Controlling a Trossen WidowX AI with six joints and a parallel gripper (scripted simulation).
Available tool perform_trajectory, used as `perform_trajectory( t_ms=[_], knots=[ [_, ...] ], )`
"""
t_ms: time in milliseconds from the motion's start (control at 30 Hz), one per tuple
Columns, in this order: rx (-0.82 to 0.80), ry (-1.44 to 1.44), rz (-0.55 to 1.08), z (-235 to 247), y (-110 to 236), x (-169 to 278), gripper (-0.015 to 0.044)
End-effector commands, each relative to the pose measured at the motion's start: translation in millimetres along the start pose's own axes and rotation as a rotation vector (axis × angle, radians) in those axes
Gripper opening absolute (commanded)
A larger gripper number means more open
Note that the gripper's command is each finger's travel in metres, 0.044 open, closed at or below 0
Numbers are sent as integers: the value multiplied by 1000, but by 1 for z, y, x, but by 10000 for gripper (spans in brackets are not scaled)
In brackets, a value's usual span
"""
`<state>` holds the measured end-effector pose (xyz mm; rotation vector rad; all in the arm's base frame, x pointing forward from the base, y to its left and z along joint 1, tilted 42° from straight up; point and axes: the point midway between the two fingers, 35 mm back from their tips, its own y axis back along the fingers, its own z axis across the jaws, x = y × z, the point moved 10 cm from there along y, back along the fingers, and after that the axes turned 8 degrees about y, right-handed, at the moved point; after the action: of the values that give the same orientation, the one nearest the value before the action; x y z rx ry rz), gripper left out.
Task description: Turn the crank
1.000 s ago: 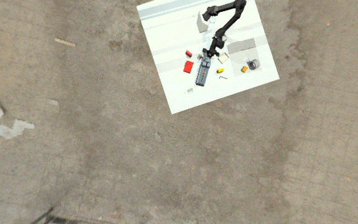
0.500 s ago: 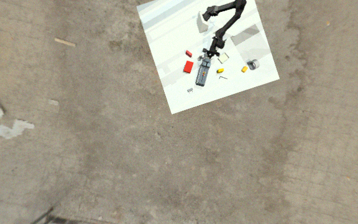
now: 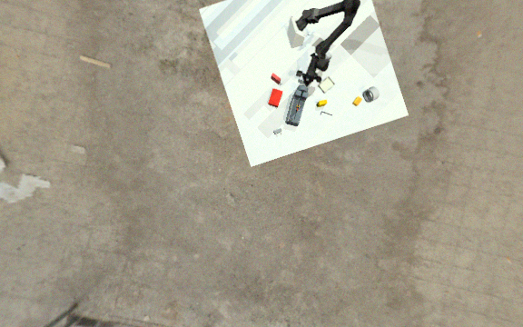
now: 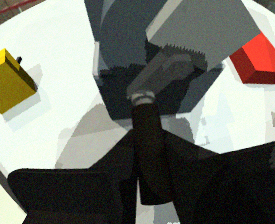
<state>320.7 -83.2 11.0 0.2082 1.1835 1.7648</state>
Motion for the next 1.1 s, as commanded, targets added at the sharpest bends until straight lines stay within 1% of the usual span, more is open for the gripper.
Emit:
perform_trajectory(
  t_ms=[0, 1067],
  knots=[
    [-18, 2, -9, 6, 4, -4, 0],
    [-18, 2, -9, 11, 14, -13, 0]
  ],
)
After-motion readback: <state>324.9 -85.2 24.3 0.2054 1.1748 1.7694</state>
